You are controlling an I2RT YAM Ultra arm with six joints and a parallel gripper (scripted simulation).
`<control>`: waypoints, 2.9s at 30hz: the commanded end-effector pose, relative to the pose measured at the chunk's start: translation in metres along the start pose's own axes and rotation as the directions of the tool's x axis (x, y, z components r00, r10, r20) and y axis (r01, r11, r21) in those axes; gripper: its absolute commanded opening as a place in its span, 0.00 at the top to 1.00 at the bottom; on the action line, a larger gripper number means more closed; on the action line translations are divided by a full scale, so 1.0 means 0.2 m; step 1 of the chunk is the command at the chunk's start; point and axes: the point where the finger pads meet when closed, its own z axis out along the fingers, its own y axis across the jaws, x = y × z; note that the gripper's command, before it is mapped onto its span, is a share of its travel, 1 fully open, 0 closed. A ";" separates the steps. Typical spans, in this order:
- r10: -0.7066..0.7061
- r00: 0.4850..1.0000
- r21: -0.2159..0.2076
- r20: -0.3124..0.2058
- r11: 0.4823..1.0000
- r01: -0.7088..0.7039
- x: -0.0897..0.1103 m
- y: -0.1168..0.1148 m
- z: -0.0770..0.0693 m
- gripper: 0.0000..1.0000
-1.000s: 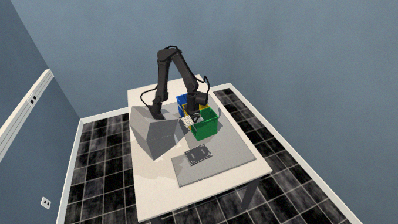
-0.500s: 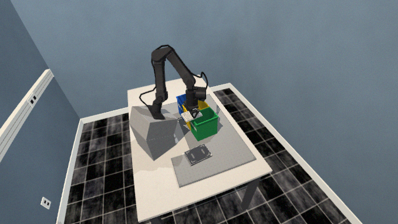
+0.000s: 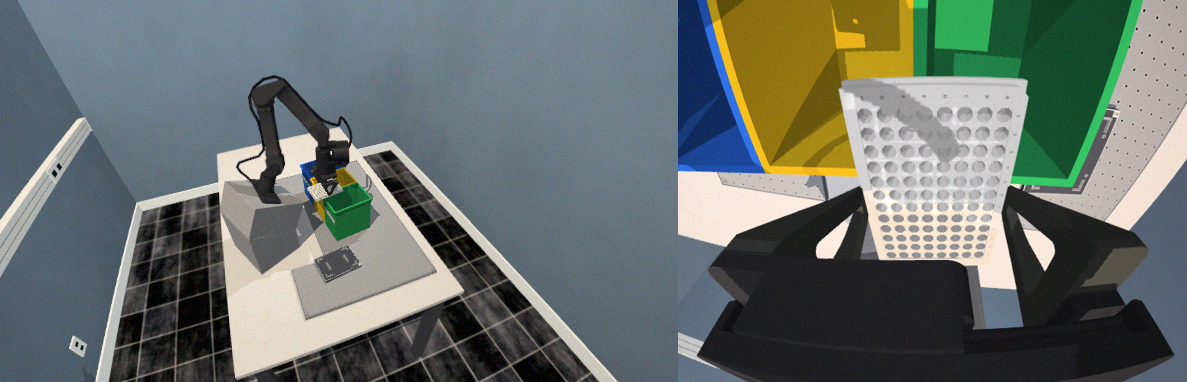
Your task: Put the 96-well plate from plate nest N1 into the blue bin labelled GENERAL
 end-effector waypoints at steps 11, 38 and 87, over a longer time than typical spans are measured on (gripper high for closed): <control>0.029 0.998 0.039 0.056 0.999 -0.032 -0.14 0.15 -0.07 1.00; 0.040 0.999 0.027 0.033 0.999 -0.041 -0.26 0.52 -0.03 1.00; 0.050 0.997 0.018 0.058 0.999 -0.051 -0.49 1.05 -0.07 1.00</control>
